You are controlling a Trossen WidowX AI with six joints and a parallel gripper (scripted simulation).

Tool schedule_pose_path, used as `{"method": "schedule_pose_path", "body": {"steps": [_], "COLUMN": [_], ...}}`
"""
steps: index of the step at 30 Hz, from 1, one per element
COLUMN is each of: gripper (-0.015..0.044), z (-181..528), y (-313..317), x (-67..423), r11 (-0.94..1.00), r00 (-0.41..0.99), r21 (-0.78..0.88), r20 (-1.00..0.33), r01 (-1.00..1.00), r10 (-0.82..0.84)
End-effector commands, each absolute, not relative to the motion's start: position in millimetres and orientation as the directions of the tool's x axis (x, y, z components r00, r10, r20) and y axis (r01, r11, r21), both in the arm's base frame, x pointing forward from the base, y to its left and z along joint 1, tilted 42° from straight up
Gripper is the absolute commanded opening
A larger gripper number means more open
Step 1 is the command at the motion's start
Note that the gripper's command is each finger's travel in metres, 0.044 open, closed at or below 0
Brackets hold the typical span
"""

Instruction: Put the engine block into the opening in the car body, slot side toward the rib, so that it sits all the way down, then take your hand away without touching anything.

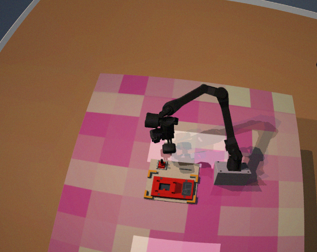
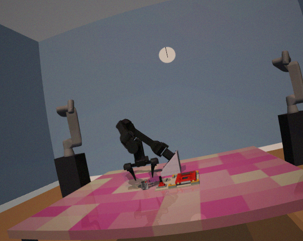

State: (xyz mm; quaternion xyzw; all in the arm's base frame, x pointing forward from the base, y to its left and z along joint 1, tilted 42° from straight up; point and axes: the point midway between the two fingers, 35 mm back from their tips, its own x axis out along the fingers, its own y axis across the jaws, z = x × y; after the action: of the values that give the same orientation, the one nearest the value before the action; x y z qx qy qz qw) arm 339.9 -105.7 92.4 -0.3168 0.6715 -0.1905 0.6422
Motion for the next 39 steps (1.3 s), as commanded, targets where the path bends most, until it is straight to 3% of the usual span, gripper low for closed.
{"method": "schedule_pose_path", "body": {"steps": [1,39], "gripper": [0.044,0.044], "z": [105,75], "y": [-94,-126], "x": [340,343], "r11": [0.726,0.725], "r00": [0.026,0.026], "r21": [-0.665,-0.667], "r20": [-0.74,-0.739], "r01": [-0.175,-0.171], "r10": [-0.672,-0.674]}}
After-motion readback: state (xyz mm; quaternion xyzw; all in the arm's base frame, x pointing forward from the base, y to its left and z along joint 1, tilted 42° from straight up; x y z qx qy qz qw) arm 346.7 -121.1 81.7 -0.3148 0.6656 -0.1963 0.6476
